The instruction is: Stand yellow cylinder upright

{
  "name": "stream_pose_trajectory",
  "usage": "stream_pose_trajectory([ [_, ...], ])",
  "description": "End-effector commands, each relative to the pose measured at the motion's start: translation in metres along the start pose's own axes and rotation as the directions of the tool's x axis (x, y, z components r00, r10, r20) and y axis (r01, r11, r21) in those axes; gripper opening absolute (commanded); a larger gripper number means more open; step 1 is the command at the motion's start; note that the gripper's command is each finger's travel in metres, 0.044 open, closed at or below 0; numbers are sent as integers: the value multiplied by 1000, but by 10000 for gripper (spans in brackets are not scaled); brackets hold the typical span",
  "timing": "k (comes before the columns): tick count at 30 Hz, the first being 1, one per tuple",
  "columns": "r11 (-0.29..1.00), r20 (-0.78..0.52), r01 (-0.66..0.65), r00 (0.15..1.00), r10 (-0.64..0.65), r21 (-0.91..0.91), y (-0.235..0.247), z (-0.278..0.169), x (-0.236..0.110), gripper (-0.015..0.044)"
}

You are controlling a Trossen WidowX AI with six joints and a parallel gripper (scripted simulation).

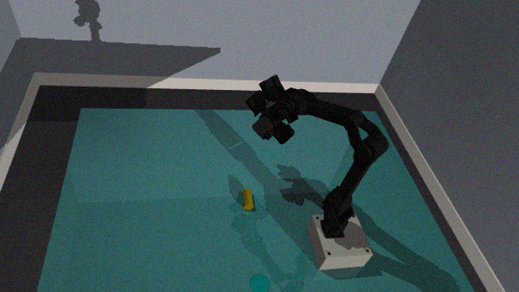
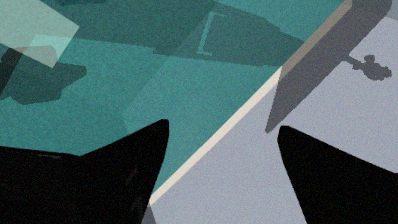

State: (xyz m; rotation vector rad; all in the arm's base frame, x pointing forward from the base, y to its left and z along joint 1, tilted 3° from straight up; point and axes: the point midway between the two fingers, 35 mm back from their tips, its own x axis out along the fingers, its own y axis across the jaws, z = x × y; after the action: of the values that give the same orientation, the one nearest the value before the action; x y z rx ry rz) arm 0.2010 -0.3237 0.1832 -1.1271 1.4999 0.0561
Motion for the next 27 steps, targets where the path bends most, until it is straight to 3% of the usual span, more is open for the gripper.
stream_pose_trajectory([
  [1, 984, 107, -71, 990, 90, -166, 18, 46, 1, 309],
  [8, 880, 235, -143, 933, 273, -453, 58, 116, -8, 309],
  [15, 705, 281, -153, 843, 459, -693, 103, 167, -28, 309],
  [23, 663, 281, -149, 822, 496, -734, 113, 175, -33, 309],
  [27, 658, 287, -146, 815, 503, -739, 121, 182, -19, 309],
])
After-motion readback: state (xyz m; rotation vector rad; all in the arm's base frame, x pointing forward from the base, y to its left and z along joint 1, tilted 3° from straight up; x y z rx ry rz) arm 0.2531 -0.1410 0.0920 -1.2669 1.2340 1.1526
